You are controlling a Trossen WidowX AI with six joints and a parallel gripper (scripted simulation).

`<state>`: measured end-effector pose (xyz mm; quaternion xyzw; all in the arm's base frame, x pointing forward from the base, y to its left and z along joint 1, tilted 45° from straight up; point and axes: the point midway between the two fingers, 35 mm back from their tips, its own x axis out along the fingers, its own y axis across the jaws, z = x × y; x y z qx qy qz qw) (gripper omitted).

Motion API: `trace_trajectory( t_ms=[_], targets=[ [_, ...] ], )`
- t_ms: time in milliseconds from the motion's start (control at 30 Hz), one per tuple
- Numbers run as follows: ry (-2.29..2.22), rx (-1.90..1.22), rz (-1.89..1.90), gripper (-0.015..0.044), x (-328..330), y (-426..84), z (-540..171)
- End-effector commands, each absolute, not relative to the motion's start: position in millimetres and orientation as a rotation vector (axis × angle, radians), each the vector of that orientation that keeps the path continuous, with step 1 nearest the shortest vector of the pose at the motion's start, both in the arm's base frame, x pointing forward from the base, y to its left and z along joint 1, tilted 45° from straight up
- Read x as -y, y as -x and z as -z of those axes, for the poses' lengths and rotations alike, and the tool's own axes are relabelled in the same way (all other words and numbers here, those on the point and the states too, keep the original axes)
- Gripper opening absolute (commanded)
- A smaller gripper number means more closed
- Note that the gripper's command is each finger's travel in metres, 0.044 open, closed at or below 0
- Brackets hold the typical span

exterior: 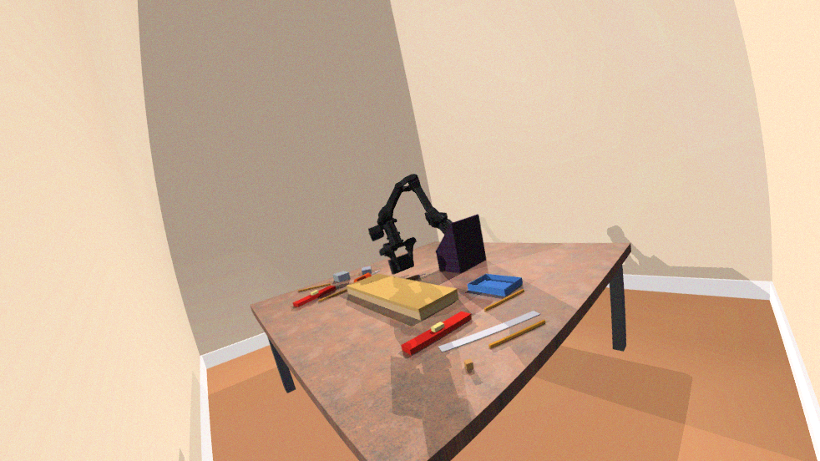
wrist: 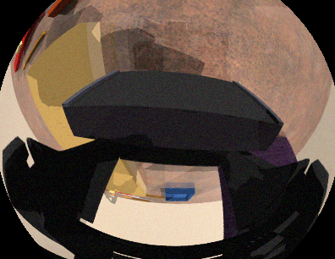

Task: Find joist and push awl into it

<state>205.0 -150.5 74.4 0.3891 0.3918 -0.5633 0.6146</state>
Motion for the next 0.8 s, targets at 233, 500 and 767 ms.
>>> trace_trajectory(
  t_ms=[233,500,767],
  targets=[
    [-0.942,-0.964,1.268,0.0,151.4,-205.9,-75.2],
    [-0.986,-1.012,1.244,0.0,153.0,-205.9,-75.9],
    [-1.028,-1.053,1.22,0.0,154.4,-206.0,-76.9]
  ],
)
